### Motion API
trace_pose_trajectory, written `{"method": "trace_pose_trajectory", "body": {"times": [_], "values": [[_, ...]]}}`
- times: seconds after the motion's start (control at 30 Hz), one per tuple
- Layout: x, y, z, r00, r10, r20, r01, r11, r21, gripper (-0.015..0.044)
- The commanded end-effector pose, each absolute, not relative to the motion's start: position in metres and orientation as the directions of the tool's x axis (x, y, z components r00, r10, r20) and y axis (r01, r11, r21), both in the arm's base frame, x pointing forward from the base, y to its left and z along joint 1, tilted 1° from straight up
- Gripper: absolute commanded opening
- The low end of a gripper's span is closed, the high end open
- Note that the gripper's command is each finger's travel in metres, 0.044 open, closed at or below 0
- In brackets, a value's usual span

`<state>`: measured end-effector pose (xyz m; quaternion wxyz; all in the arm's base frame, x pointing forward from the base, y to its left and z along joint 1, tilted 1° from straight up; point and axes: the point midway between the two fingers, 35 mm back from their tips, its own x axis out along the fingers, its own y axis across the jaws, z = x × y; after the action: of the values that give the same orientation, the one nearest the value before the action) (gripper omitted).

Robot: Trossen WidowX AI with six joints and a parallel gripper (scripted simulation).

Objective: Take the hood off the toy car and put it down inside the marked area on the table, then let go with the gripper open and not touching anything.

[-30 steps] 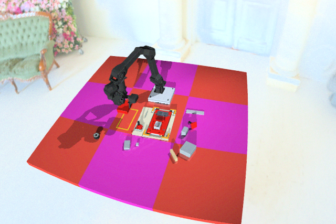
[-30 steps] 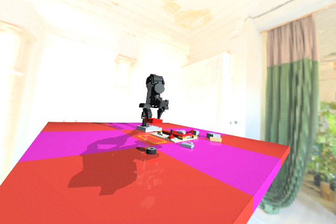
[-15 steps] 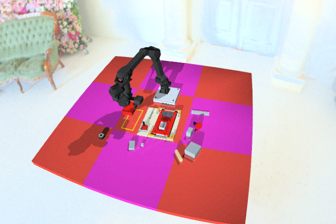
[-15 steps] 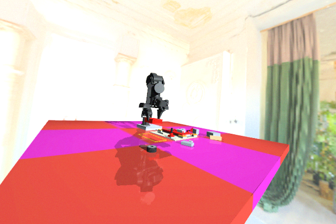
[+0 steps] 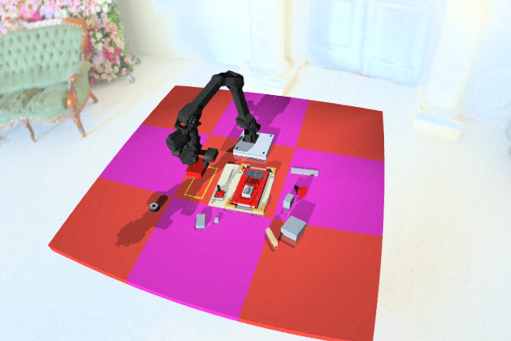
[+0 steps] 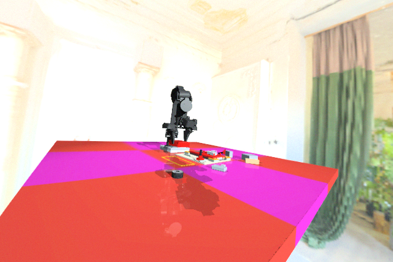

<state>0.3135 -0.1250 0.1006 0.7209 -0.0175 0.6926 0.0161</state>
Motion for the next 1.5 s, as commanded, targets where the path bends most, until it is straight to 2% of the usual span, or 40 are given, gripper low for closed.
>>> {"method": "trace_pose_trajectory", "body": {"times": [0.0, 1.47], "values": [[0.312, -0.125, 0.094, 0.029, 0.0, -1.0, -0.053, 0.999, -0.001, 0.0], [0.312, -0.125, 0.059, 0.029, 0.0, -1.0, -0.053, 0.999, -0.001, 0.0]]}}
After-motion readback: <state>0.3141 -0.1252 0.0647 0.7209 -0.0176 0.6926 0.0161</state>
